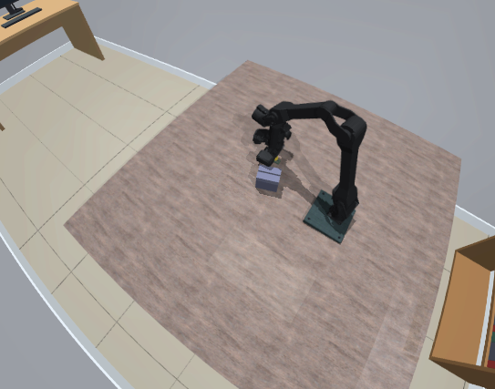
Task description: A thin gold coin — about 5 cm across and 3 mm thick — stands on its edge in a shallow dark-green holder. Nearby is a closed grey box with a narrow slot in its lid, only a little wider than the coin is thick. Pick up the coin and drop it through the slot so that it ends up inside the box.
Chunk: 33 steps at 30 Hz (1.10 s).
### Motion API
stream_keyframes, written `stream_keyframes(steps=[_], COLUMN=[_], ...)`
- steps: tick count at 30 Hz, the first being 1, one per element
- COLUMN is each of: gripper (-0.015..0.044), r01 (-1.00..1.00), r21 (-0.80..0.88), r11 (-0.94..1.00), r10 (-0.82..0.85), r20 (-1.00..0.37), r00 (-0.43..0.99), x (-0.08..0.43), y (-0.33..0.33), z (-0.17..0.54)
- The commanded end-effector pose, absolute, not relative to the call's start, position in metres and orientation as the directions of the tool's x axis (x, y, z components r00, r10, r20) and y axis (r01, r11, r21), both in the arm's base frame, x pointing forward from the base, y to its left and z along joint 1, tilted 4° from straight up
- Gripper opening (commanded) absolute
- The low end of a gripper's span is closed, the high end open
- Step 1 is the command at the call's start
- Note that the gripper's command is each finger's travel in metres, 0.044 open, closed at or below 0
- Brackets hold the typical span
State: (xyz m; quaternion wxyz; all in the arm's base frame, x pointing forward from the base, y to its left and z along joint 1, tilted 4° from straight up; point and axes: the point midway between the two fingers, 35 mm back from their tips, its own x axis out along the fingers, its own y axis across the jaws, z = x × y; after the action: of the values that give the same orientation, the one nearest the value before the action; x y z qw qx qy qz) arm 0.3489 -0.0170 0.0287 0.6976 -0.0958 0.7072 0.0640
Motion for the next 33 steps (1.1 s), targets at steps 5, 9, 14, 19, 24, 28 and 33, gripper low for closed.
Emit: stream_keyframes(steps=[5,9,14,19,24,28,33], gripper=[0.0000,0.0000,0.0000,0.0000,0.0000,0.0000,0.0000], r01=[-0.228,-0.228,-0.228,-0.228,-0.228,-0.228,-0.228], r21=[-0.045,-0.045,-0.045,-0.045,-0.045,-0.045,-0.045], r11=[0.973,0.973,0.973,0.973,0.973,0.973,0.973], r10=[-0.048,-0.048,-0.048,-0.048,-0.048,-0.048,-0.048], r20=[-0.999,-0.999,-0.999,-0.999,-0.999,-0.999,-0.999], r00=[-0.009,-0.009,-0.008,-0.008,-0.008,-0.008,-0.008], x=[0.350,0.352,0.353,0.354,0.354,0.353,0.352], y=[-0.017,-0.017,-0.016,-0.015,-0.015,-0.014,-0.013], z=[0.034,0.044,0.057,0.070,0.083,0.093,0.106])
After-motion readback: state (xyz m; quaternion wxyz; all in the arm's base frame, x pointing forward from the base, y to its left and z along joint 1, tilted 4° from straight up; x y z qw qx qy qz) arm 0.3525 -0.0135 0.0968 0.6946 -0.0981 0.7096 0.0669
